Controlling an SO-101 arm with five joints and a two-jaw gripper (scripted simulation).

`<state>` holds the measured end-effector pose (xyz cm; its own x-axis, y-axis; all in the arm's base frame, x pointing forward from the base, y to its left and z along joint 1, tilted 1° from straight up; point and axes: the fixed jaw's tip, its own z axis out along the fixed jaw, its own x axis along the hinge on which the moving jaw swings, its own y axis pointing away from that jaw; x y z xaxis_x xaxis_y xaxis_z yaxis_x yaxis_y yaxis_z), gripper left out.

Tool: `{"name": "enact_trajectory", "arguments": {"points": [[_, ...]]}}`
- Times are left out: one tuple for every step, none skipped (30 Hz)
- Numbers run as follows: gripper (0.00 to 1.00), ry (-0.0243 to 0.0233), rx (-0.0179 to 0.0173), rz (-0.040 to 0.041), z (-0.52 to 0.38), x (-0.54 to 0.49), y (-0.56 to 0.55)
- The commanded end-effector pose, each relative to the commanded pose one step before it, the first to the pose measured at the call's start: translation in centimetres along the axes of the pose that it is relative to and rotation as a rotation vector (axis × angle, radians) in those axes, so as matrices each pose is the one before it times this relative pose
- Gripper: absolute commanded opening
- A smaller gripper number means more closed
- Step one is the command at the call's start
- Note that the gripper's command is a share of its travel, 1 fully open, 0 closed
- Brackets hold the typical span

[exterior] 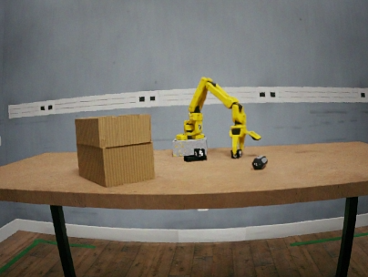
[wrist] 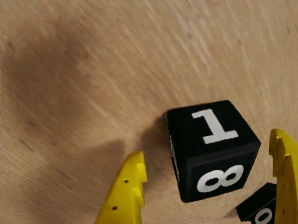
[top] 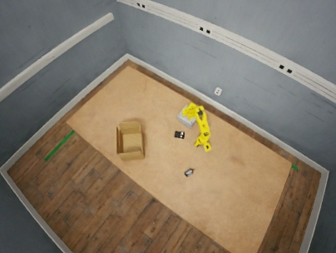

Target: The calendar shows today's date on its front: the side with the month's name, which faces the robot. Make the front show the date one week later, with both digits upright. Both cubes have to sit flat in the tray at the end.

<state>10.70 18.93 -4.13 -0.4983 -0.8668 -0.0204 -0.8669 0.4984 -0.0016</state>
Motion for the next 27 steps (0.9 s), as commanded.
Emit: {"name": "enact_trajectory", "arguments": {"points": [[0.35,0.02783,-0.00183,-0.00513,0.5912,0.619,0.219],[0.35,0.00000,0.00000,0.00000,0.0006,0.000,0.000],[0.35,0.00000,0.00000,0.00000,0.0000,0.000,0.000],[0.35,0.00000,0.00000,0.00000,0.0000,0.000,0.000],[0.35,0.00002,-0.00002,0.00000,0.0000,0.000,0.000],[0.35,-0.00003,0.00000,0.00000,0.0000,0.000,-0.001],[0.35,0.00000,0.00000,0.00000,0.0000,0.000,-0.002],[0.35,0.00000,0.00000,0.00000,0.0000,0.000,-0.004],[0.35,0.00000,0.00000,0.00000,0.0000,0.000,-0.006],[0.35,0.00000,0.00000,0.00000,0.0000,-0.001,-0.008],[0.35,0.00000,0.00000,0.00000,0.0000,-0.001,-0.011],[0.34,-0.00003,0.00000,0.00000,-0.0006,0.000,-0.014],[0.34,0.00000,0.00000,0.00000,0.0000,-0.001,-0.017],[0.34,-0.00003,-0.00003,0.00000,0.0000,0.000,-0.020],[0.34,-0.00003,0.00000,0.00000,-0.0001,-0.001,-0.023],[0.33,0.00000,0.00000,0.00000,-0.0006,0.000,-0.026],[0.33,-0.00003,0.00000,0.00000,-0.0001,-0.001,-0.029],[0.32,-0.00003,-0.00003,0.00000,0.0000,0.000,-0.032],[0.32,-0.00003,0.00000,0.00000,-0.0007,-0.001,-0.035],[0.32,0.00000,0.00000,0.00000,0.0000,0.000,0.000],[0.32,0.00000,0.00000,0.00000,0.0000,0.000,0.000],[0.31,-0.00006,-0.00001,0.00001,-0.0003,0.000,-0.037],[0.31,-0.00003,-0.00003,0.00000,-0.0001,-0.001,-0.040],[0.30,-0.00003,0.00000,0.00000,-0.0007,0.000,-0.041],[0.30,-0.00003,0.00000,0.00000,-0.0007,-0.001,-0.043],[0.29,-0.00006,-0.00003,0.00000,-0.0001,0.000,-0.044],[0.28,-0.00003,0.00000,0.00000,-0.0007,0.000,-0.045]]}}
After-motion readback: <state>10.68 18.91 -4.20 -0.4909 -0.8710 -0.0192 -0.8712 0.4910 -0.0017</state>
